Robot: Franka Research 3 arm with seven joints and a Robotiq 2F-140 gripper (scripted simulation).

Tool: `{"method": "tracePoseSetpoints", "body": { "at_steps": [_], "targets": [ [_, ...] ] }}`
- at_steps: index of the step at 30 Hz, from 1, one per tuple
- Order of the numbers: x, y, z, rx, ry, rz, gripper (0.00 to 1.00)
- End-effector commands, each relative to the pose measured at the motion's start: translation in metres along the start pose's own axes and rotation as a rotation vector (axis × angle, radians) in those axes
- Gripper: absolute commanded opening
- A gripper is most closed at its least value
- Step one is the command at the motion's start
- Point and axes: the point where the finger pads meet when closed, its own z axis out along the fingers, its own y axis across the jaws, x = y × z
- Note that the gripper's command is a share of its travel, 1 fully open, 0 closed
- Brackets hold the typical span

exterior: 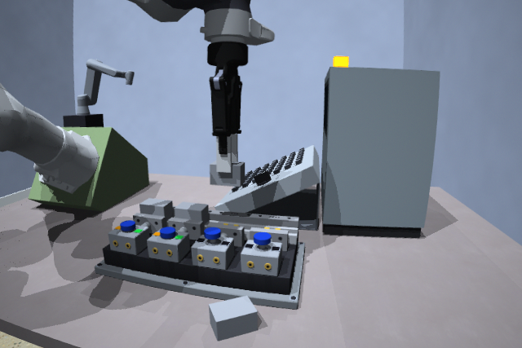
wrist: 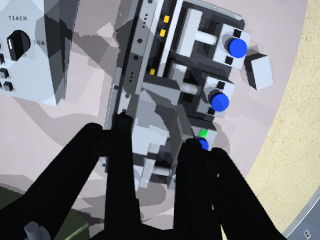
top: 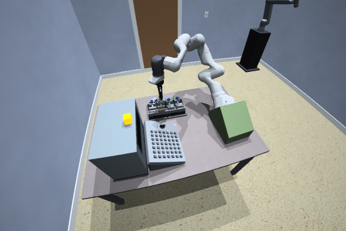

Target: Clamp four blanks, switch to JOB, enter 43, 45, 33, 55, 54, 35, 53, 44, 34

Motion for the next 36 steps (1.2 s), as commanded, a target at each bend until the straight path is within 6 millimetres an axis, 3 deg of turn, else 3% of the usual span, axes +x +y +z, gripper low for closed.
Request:
{"method": "tracePoseSetpoints", "body": {
  "at_steps": [1, 36],
  "targets": [
    [0.0014, -0.0014, -0.0015, 0.004, 0.003, 0.008, 0.0],
    [0.0042, -0.0036, -0.0049, 0.004, 0.003, 0.014, 0.0]
  ]
}}
